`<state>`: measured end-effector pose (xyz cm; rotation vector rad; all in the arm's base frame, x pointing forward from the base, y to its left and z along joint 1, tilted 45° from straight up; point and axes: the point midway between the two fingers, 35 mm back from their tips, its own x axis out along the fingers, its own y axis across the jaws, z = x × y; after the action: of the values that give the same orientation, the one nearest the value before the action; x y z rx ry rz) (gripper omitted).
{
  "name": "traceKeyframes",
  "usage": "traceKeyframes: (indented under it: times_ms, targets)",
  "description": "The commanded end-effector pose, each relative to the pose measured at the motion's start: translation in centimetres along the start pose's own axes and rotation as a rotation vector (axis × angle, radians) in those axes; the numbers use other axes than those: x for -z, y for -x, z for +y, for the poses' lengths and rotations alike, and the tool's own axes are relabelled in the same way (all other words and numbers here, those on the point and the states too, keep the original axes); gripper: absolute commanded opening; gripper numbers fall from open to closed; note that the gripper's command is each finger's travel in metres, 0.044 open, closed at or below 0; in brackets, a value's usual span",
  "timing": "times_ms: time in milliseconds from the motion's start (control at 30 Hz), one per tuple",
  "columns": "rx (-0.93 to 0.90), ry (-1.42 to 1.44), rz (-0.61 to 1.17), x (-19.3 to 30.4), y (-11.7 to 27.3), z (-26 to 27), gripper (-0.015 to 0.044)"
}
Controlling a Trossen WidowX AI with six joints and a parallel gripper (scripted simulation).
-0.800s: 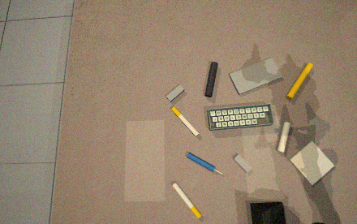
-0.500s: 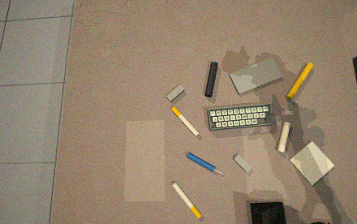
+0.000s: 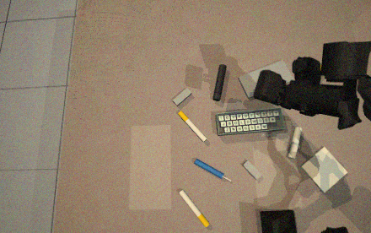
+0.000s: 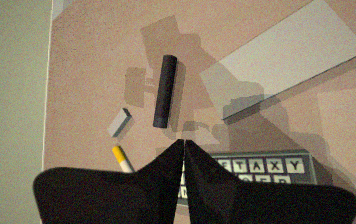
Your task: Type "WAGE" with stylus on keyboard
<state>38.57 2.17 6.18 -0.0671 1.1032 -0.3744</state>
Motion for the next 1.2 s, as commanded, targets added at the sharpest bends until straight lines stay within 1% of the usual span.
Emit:
traceKeyframes:
  times_ms: [0, 200, 333, 667, 733, 867, 1167]
  targets:
    - [0.124, 0.059, 0.141, 2.6, -2.9, 1.2, 0.0]
    - [0.351, 0.188, 0.315, 6.9, -6.7, 2.7, 0.0]
    - [0.483, 0.277, 0.383, 9.3, -8.5, 3.2, 0.0]
    - [0.489, 0.282, 0.386, 9.4, -8.6, 3.2, 0.0]
    - [0.489, 0.282, 0.386, 8.9, -8.2, 2.3, 0.0]
    - [0.492, 0.283, 0.387, 7.2, -6.1, -2.1, 0.0]
    - [0.493, 0.283, 0.387, 7.1, -6.0, -2.3, 0.0]
